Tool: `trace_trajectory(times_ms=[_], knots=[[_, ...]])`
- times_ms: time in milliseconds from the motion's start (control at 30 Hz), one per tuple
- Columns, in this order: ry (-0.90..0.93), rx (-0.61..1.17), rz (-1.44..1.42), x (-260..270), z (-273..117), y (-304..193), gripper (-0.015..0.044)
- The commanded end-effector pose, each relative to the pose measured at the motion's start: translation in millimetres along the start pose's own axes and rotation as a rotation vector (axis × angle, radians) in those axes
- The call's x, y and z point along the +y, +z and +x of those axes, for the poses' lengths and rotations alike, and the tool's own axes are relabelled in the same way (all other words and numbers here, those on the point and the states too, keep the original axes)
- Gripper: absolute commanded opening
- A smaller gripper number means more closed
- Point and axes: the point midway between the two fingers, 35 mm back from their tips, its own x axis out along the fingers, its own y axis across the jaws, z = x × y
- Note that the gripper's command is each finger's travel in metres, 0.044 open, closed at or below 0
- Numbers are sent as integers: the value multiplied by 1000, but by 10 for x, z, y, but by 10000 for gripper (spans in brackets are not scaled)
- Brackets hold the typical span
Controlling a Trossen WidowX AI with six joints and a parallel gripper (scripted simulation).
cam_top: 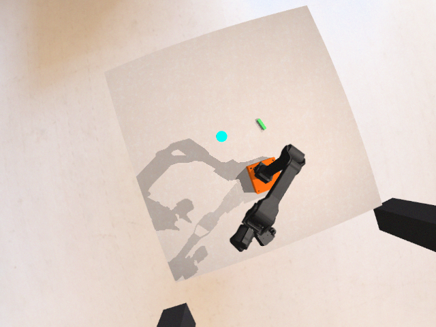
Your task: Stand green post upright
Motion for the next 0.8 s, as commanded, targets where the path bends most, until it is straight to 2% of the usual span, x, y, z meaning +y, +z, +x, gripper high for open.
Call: trace_trajectory(times_ms=[0, 367, 767], knots=[[-29, 60, 121, -116, 3, -309, 233], [-186, 232, 534, -308, -294, -1376, 233], [-336, 389, 1024, 2, -730, -2484, 233]])
